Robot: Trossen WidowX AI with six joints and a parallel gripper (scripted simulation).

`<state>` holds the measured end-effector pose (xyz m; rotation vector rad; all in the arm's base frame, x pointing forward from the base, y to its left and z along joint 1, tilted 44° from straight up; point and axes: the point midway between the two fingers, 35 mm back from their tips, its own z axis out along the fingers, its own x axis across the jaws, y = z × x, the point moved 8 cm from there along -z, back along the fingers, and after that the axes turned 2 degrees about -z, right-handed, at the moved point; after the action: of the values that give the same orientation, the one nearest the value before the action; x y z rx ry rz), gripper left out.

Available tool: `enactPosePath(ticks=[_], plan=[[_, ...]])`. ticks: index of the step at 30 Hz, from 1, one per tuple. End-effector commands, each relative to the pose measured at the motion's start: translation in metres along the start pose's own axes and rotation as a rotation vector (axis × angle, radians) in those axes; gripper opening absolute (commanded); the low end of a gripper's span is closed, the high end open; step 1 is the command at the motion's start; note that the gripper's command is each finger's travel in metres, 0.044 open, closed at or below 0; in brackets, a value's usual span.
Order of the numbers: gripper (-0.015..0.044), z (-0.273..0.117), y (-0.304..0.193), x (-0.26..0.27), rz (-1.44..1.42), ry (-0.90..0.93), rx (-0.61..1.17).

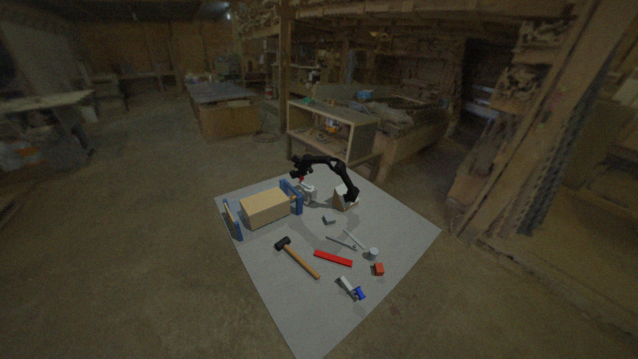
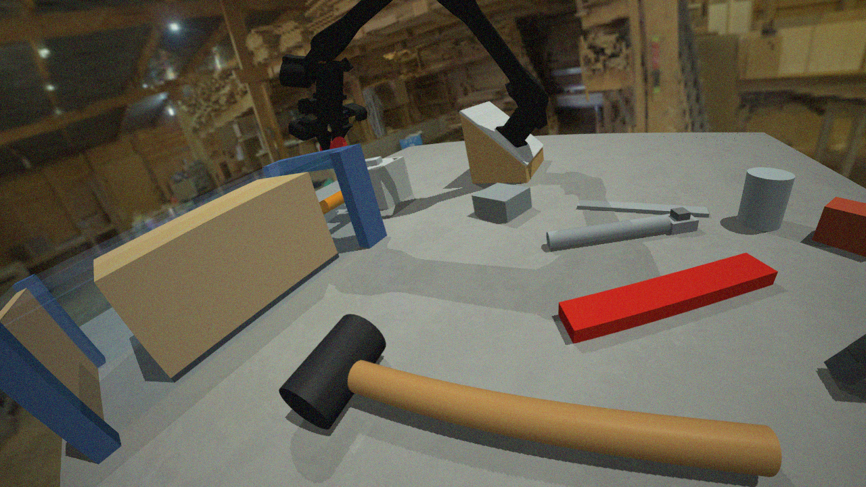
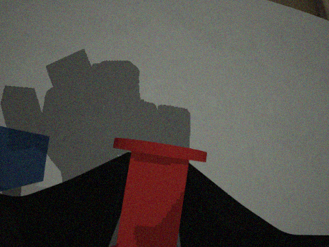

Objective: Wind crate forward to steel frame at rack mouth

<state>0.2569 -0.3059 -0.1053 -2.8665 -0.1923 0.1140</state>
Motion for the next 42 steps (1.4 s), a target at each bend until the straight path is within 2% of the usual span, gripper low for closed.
enactPosePath(ticks=[1,42], plan=[[0.0000,-0.001,-0.015,0.024,-0.041,0.040,0.037],[0.0000,-0.005,-0.024,0.036,-0.042,0.041,0.038]])
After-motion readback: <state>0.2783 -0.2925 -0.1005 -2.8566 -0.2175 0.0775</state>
